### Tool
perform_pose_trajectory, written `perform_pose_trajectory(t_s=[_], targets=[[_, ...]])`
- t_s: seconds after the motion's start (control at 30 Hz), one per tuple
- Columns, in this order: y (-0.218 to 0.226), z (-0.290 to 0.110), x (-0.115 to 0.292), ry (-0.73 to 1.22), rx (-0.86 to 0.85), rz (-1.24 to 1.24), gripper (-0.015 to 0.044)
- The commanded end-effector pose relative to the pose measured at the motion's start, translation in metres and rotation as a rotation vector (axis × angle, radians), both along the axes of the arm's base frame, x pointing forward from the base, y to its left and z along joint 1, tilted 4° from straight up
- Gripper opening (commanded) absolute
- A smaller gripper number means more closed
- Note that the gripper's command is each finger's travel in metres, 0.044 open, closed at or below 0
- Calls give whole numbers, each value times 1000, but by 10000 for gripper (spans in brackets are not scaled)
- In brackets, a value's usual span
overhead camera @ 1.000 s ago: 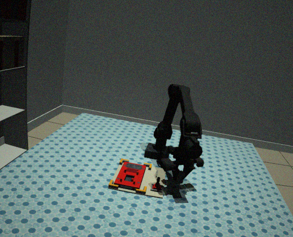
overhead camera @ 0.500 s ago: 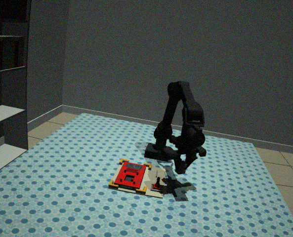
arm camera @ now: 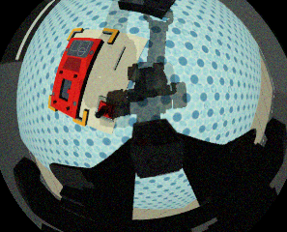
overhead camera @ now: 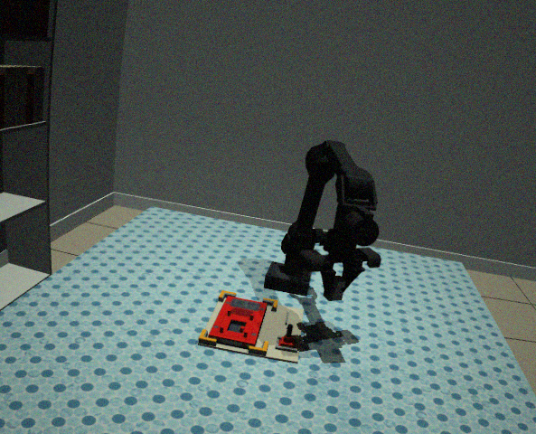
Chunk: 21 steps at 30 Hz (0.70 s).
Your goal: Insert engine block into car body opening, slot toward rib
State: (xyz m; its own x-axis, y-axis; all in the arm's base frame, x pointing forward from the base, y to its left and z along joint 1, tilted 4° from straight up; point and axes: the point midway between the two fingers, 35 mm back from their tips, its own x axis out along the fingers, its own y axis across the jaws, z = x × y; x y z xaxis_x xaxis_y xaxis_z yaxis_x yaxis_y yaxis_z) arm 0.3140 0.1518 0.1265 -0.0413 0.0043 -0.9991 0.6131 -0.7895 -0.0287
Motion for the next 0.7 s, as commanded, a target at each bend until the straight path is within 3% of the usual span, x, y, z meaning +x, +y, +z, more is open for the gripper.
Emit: perform_pose_trajectory(t_s=[0.0,0.67], targets=[[-1,-2,-1,2,-3,28,0],[0,-11,-1,0,26,693,0]])
